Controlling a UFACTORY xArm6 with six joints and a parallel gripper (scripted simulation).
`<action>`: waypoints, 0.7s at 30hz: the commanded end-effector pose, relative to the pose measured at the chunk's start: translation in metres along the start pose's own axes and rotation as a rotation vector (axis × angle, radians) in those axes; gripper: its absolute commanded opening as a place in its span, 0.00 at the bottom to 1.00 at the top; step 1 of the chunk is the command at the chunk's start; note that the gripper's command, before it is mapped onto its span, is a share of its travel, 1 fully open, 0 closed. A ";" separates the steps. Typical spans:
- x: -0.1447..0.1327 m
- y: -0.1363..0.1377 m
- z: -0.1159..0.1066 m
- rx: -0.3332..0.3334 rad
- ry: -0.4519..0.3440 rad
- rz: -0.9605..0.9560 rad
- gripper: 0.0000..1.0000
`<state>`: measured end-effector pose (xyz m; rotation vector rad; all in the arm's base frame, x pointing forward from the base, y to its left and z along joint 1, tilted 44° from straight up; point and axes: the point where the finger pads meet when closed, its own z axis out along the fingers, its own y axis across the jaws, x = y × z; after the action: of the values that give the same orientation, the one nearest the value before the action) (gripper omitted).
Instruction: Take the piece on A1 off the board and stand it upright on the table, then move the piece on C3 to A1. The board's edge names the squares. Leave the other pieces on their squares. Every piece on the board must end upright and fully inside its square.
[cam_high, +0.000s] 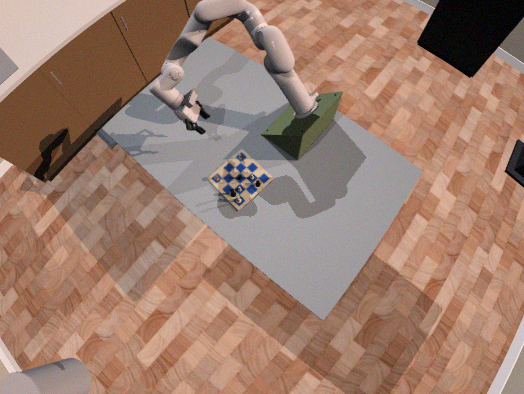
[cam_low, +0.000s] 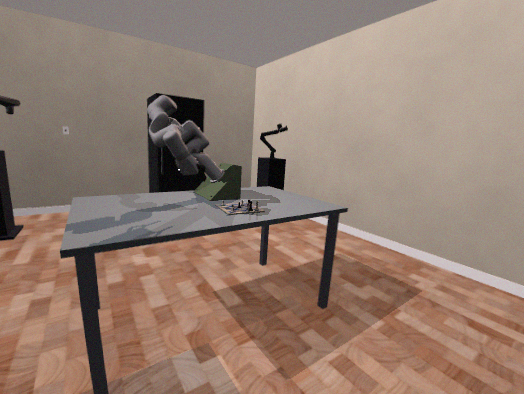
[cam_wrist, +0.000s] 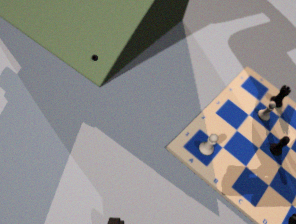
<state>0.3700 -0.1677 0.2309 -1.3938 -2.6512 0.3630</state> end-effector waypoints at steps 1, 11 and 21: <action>0.027 0.022 0.034 0.115 -0.085 -0.241 1.00; 0.067 0.047 0.073 0.323 -0.210 -0.710 1.00; 0.098 0.063 0.098 0.507 -0.326 -1.144 1.00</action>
<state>0.3462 -0.0824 0.1320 0.0734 -2.8036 0.9203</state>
